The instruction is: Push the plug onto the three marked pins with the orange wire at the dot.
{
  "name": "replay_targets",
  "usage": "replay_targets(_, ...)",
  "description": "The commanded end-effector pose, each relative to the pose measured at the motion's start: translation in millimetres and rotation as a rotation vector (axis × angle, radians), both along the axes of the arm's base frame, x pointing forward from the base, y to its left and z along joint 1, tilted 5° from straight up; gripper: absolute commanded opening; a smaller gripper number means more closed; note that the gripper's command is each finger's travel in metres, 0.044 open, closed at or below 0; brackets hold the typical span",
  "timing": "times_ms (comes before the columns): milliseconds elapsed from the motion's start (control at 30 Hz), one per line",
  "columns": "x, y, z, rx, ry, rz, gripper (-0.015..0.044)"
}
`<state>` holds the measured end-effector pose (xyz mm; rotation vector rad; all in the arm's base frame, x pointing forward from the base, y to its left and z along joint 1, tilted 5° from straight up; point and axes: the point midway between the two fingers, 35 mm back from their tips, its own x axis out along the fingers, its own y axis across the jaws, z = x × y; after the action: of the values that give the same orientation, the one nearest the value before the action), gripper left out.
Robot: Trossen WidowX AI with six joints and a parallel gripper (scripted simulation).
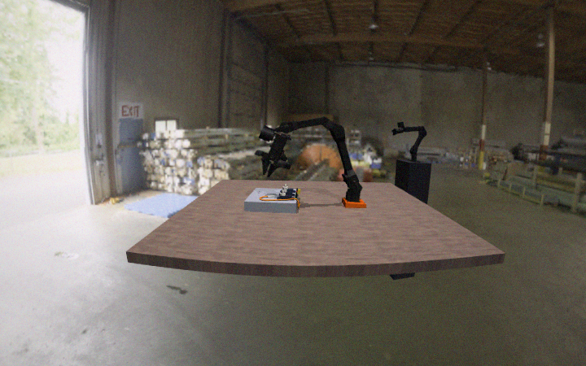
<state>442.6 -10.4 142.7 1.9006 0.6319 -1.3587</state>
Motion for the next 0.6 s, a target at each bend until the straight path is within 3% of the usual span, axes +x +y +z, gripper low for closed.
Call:
replay_targets(0, 1, -1, -12, 0.031, 0.065, -0.107, 0.0115)
replay_targets(567, -7, -3, -59, 0.099, 0.342, -0.612, 0.0115)
